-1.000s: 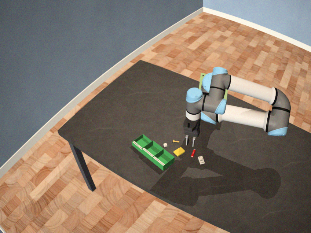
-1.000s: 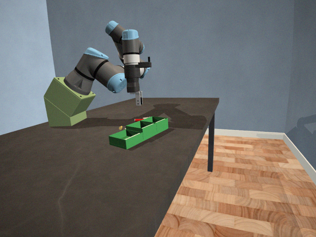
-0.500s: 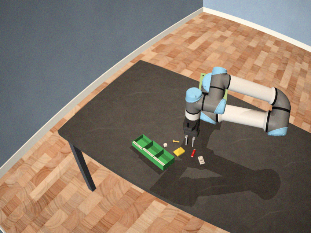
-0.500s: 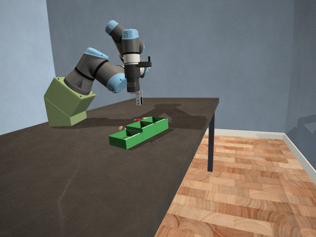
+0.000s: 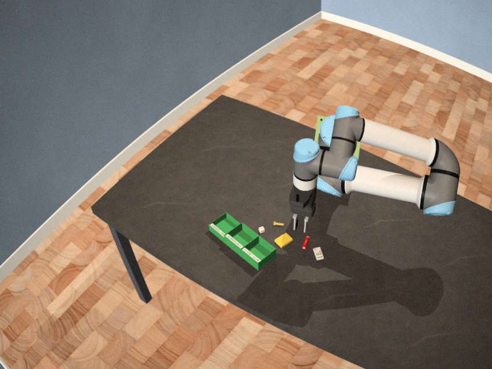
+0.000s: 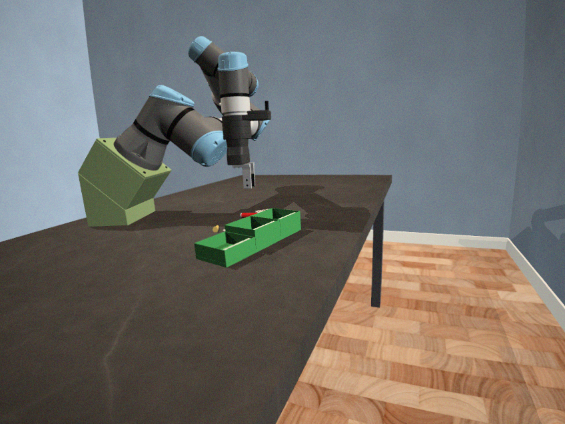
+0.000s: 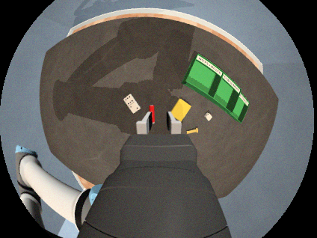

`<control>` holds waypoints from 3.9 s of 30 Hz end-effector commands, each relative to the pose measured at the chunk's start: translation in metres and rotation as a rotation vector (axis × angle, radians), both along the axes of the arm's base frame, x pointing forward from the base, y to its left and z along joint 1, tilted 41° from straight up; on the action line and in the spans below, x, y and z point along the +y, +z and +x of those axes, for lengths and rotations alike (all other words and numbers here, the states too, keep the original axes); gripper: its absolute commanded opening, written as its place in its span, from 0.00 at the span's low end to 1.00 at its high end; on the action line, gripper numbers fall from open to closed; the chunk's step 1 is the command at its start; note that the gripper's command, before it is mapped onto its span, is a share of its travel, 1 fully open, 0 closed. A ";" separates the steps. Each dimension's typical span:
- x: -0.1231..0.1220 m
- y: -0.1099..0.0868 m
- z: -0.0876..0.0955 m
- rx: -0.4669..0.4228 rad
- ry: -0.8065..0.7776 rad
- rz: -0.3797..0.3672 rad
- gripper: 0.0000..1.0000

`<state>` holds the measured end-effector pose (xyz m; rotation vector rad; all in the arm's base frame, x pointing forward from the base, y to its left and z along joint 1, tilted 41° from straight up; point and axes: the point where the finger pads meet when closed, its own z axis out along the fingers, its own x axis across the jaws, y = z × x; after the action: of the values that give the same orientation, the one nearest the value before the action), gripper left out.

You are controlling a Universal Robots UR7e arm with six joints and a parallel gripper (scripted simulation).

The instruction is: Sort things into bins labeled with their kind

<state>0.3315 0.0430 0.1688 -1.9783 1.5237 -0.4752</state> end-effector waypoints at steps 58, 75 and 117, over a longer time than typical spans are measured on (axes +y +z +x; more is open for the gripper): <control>0.043 -0.028 -0.025 -0.017 -0.005 -0.001 0.60; 0.043 -0.028 -0.025 -0.017 -0.005 -0.001 0.60; 0.043 -0.028 -0.025 -0.017 -0.005 -0.001 0.60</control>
<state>0.3288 0.0512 0.1617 -1.9779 1.5235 -0.4772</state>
